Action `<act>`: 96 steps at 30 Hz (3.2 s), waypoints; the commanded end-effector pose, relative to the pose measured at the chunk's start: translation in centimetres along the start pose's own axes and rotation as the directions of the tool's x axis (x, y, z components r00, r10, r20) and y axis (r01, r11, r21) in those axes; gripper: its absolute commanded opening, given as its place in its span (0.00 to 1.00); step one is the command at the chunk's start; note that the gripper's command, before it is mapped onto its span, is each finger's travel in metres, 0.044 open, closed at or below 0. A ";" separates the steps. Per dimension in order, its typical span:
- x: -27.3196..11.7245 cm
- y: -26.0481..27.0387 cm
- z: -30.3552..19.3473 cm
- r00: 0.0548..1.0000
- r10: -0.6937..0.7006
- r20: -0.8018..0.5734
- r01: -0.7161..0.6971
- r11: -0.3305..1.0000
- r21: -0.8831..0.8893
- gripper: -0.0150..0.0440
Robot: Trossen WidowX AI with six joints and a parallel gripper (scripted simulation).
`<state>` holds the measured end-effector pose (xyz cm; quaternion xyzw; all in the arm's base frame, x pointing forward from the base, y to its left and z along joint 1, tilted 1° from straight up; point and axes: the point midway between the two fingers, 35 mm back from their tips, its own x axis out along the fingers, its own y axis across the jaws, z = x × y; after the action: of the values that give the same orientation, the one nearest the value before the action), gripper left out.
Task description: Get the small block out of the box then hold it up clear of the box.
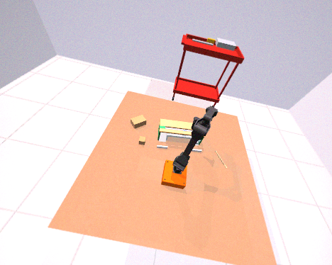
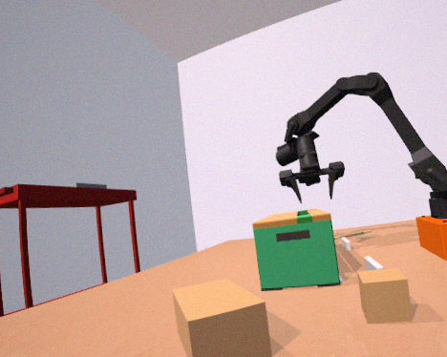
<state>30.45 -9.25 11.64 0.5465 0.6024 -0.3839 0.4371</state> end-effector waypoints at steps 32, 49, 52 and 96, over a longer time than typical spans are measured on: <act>5.6 -0.4 1.5 1.000 -0.006 -0.008 0.006 1.000 -0.003 0.93; 6.9 -0.5 0.5 1.000 -0.005 -0.005 0.005 1.000 -0.003 0.93; 7.1 -0.5 -0.2 1.000 -0.005 -0.005 0.005 1.000 -0.003 0.93; 8.7 -0.7 -4.8 1.000 -0.005 -0.009 0.005 1.000 -0.003 0.93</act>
<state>29.15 -2.25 5.01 0.5451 0.6062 -0.3804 0.4366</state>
